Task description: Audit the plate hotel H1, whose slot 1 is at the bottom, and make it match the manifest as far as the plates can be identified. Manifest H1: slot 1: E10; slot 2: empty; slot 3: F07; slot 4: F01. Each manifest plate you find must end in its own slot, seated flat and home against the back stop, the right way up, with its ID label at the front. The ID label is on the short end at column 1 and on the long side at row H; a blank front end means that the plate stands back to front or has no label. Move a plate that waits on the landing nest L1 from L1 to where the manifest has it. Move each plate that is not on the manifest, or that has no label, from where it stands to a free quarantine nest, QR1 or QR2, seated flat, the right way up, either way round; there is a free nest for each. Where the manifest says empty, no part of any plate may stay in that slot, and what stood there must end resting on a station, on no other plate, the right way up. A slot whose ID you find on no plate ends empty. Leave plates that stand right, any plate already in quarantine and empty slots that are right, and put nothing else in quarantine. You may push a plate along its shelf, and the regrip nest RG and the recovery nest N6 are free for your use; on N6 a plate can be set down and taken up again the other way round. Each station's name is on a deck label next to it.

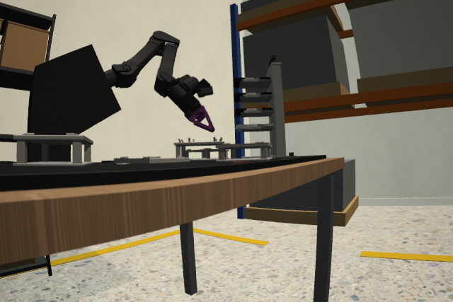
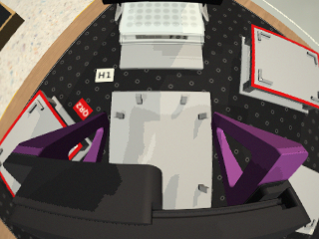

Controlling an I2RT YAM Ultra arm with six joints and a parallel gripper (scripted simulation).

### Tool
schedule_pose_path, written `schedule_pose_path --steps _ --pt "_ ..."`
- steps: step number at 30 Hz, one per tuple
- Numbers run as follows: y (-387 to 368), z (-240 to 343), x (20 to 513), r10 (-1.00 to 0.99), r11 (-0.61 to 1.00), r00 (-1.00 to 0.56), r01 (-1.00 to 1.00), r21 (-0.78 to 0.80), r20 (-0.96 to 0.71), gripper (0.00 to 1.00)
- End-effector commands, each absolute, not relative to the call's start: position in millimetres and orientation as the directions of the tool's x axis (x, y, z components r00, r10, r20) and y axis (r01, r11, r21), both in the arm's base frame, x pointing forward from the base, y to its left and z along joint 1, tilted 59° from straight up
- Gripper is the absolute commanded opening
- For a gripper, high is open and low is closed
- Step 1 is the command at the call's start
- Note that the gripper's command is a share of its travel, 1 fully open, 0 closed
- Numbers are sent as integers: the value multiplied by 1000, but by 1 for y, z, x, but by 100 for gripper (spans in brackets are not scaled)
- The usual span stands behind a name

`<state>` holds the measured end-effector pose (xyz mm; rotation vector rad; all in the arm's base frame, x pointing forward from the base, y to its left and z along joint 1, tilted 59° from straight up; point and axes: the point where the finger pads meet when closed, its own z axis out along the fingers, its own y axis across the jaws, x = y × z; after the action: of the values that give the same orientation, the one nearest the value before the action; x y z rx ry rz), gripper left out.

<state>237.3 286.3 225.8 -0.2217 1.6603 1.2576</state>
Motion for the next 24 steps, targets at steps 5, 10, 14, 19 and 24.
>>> schedule_pose_path --steps 5,10,14,19,24 --pt "279 228 235 418 447 -463 -644 620 -782 100" --pt "273 227 229 418 447 -463 -644 620 -782 100" --pt "268 227 225 418 447 -463 -645 620 -782 100" --pt "262 226 220 418 447 -463 -645 620 -782 100" --pt "258 225 217 418 447 -463 -645 620 -782 100"
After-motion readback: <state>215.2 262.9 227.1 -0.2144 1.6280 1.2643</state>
